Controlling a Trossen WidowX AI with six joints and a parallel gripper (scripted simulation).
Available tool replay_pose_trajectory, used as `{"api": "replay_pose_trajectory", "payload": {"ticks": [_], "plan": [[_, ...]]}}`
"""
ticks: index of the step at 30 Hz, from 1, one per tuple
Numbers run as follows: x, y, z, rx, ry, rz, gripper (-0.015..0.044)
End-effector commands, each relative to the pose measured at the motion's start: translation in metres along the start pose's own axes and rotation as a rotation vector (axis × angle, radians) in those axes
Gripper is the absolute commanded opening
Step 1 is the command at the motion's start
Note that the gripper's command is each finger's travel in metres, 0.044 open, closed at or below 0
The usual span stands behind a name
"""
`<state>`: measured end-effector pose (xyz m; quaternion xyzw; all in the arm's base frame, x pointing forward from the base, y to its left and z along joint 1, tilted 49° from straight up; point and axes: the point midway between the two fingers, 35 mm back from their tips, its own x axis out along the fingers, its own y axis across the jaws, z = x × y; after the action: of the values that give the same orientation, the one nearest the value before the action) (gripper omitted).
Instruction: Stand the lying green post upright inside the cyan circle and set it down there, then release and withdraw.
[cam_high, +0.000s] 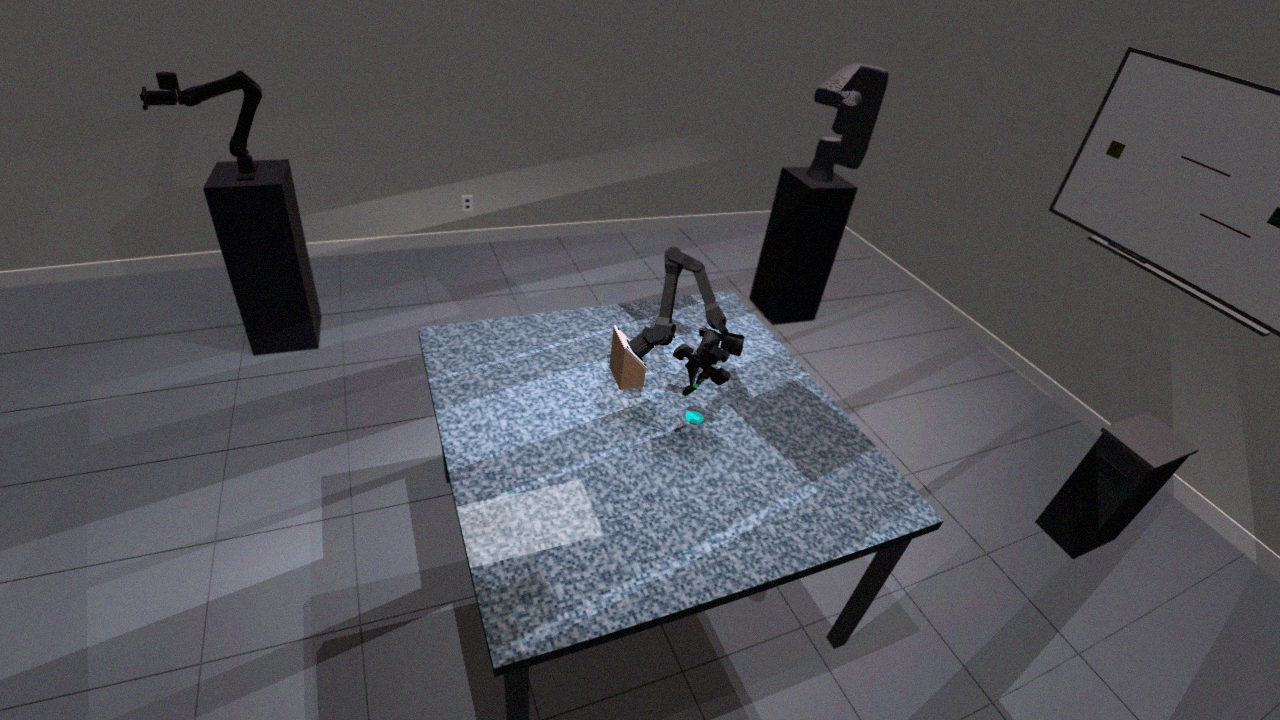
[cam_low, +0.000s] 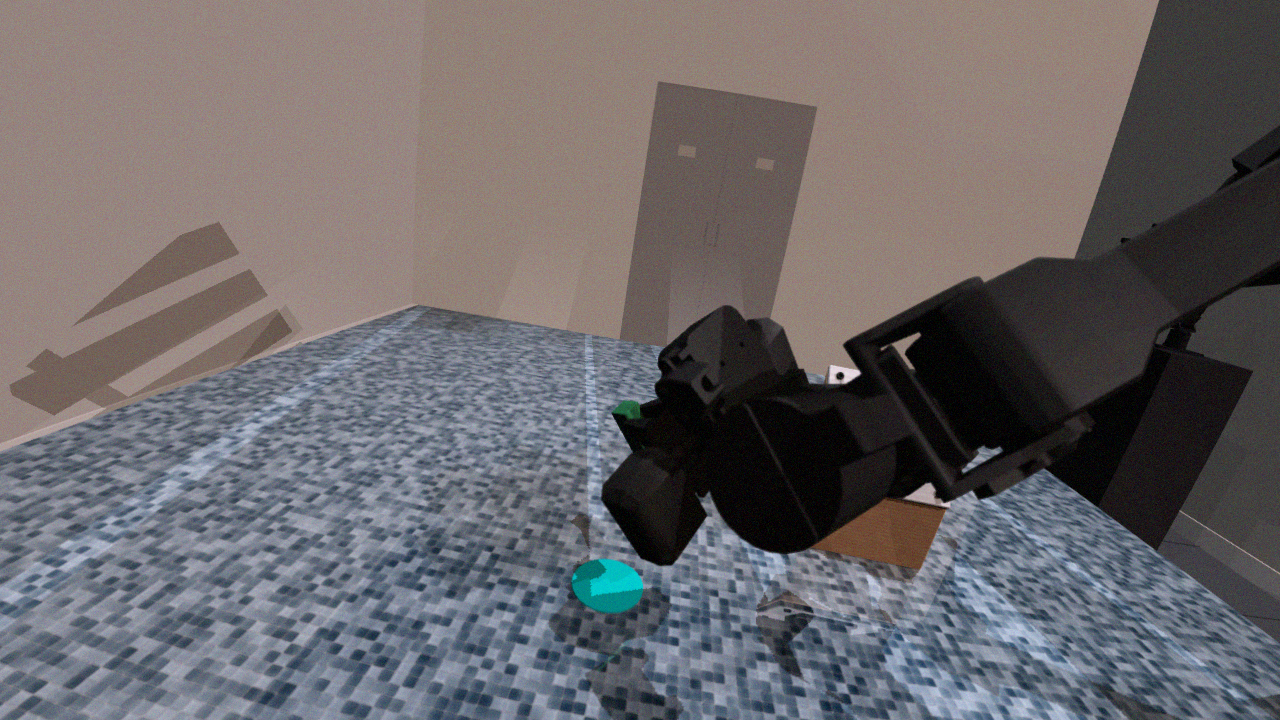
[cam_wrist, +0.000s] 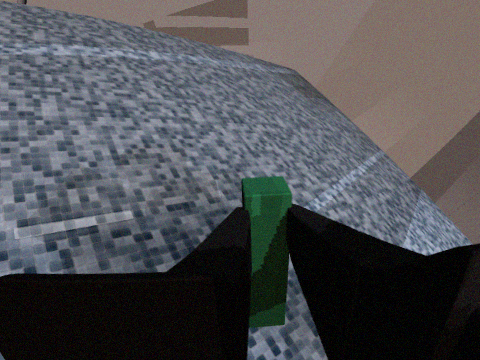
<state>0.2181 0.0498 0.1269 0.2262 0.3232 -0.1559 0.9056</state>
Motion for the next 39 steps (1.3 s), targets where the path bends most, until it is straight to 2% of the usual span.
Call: {"api": "replay_pose_trajectory", "payload": {"ticks": [1,39], "plan": [[0.0,-0.001,-0.002,0.018,-0.021,0.005,0.0023],[-0.013,0.004,0.006,0.21,-0.209,0.12,0.0023]]}}
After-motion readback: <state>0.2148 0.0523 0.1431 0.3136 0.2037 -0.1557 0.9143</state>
